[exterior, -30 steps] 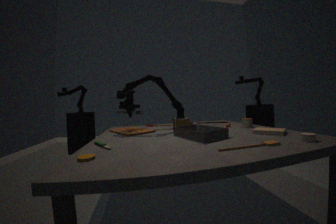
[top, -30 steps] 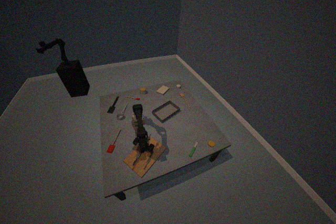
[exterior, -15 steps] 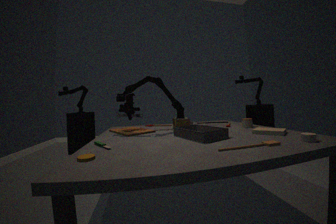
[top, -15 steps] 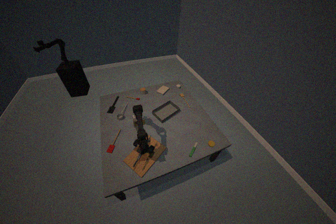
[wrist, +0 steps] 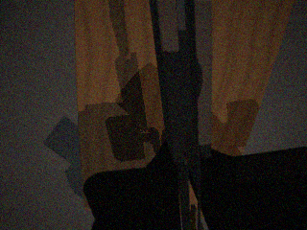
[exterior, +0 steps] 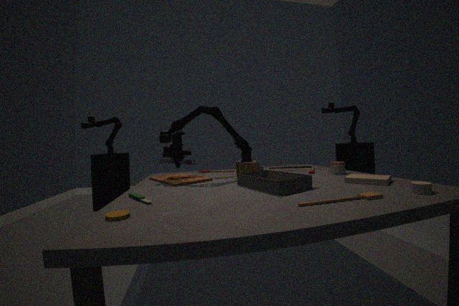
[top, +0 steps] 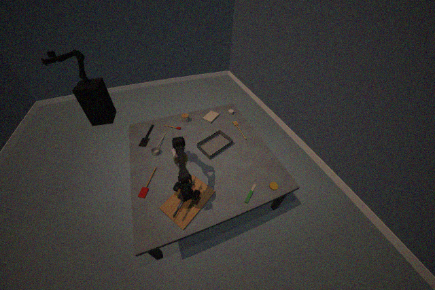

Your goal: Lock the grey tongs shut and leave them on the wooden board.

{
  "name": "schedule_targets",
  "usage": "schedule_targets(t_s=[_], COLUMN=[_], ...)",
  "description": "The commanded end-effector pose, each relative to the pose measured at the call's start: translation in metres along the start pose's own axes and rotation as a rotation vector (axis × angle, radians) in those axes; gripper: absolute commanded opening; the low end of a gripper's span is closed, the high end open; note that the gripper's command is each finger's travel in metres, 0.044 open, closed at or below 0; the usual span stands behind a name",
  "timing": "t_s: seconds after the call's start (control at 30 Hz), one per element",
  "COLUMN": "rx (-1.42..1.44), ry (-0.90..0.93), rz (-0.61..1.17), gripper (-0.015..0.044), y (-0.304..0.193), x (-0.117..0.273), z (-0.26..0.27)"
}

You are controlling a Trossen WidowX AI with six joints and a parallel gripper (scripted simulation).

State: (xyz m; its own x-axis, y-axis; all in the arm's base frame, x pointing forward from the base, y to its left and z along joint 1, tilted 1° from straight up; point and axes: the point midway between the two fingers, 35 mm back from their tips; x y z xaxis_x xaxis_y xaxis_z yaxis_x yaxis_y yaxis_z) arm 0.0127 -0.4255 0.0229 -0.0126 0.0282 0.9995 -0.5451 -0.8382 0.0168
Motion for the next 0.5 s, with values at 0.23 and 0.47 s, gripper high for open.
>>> schedule_targets(t_s=[0.23,0.47], rx=[-0.005,-0.005], ry=[0.003,0.003], rz=[0.006,0.006], gripper=[-0.015,-0.015], y=[-0.002,-0.003], x=[-0.018,-0.029], z=[0.0,-0.001])
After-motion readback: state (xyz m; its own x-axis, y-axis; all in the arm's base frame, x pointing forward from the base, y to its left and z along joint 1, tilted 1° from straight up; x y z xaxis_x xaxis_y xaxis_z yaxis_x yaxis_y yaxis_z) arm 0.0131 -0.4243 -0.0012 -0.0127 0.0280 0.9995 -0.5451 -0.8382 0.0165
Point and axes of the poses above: the point midway between the two fingers, 35 mm back from their tips, its own x axis back along the fingers, its own z axis across the jaws, y = z × x, and after that the axes turned 4 degrees about x, right-handed
